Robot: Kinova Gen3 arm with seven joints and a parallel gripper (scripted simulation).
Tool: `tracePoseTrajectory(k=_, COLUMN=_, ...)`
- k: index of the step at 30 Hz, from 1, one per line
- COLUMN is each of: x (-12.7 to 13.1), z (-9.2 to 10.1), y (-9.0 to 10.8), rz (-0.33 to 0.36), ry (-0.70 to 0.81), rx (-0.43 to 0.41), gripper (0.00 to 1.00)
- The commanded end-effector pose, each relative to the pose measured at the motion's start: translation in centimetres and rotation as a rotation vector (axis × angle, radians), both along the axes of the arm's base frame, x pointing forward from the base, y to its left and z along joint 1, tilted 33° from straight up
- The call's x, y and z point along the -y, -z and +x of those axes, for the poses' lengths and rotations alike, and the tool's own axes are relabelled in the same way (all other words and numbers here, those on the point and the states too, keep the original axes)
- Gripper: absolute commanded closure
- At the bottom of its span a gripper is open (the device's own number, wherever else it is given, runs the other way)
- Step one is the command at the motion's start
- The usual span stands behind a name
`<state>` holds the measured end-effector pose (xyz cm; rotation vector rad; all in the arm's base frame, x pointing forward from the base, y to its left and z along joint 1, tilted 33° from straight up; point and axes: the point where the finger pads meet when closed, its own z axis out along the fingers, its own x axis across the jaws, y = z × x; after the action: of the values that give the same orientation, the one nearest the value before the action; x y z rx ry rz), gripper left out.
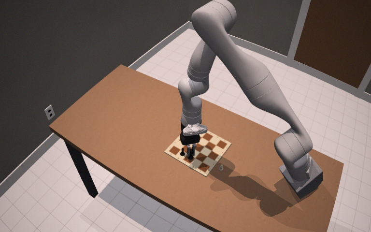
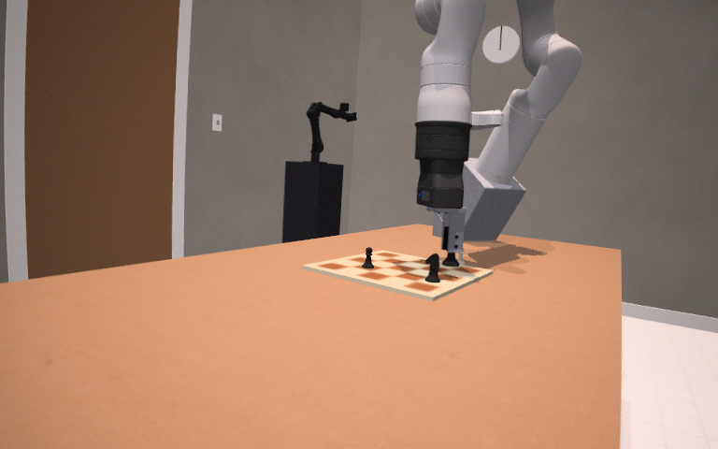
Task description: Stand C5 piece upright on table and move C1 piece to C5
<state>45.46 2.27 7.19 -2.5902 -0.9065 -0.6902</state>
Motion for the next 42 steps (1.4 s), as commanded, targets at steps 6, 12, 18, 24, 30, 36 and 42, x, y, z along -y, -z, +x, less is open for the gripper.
tracePoseTrajectory(k=6, x=2.9, z=-1.3, y=-4.5, rz=-0.013, ry=0.014, rx=0.014, gripper=1.0)
tracePoseTrajectory(k=12, x=3.7, z=-2.0, y=-6.1, rz=-0.013, ry=0.014, rx=0.014, gripper=1.0)
tracePoseTrajectory(k=18, x=4.0, z=-2.3, y=-6.9, rz=-0.013, ry=0.014, rx=0.014, gripper=1.0)
tracePoseTrajectory(k=24, x=4.1, z=-2.3, y=-6.9, rz=-0.013, ry=0.014, rx=0.014, gripper=1.0)
tracePoseTrajectory(k=30, x=5.8, z=-2.2, y=-6.1, rz=-0.01, ry=0.023, rx=0.011, gripper=1.0)
tracePoseTrajectory(k=36, x=15.4, z=-3.5, y=-0.8, rz=0.007, ry=0.068, rx=-0.012, gripper=1.0)
tracePoseTrajectory(k=42, x=17.0, z=-4.1, y=0.3, rz=0.01, ry=0.075, rx=-0.017, gripper=1.0)
